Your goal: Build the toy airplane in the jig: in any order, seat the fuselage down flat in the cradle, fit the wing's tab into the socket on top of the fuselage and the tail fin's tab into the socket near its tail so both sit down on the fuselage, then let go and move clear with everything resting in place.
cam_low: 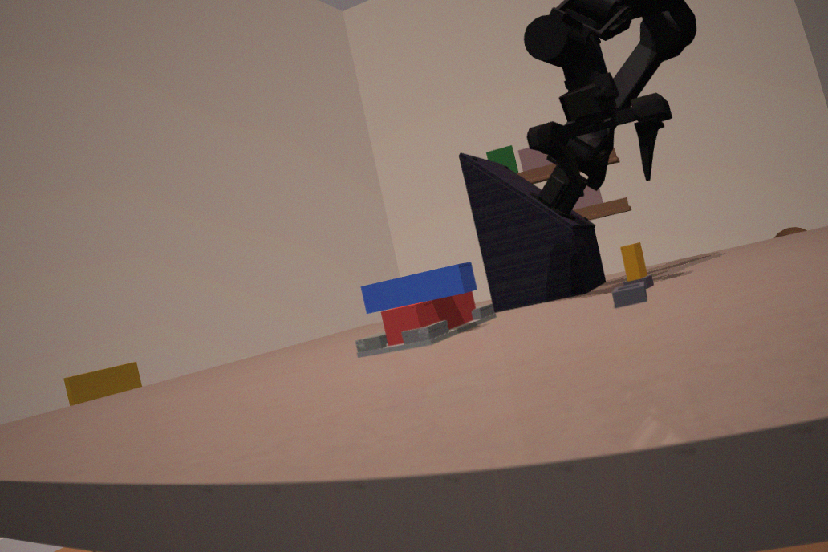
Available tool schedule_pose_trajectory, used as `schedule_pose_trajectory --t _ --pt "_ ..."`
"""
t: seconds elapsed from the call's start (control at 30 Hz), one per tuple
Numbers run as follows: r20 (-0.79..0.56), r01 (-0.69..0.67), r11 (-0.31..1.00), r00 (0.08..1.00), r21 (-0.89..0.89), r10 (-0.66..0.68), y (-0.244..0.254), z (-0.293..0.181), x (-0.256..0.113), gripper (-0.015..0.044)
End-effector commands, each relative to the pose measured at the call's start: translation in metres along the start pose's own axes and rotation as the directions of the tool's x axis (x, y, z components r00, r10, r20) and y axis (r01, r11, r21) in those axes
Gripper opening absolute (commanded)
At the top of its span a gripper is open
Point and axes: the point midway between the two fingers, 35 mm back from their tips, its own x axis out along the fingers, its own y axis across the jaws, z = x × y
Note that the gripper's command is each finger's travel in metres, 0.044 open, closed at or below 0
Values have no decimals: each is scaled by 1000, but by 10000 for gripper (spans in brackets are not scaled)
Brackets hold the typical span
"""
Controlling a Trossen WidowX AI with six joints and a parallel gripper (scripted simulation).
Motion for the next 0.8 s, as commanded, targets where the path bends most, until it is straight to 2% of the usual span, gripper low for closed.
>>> schedule_pose_trajectory --t 0.0,0.77 --pt "-15 -11 1000 1000 3 11 2 -6 35 440" --pt "-17 -11 1000 1000 2 11 3 -6 74 440"
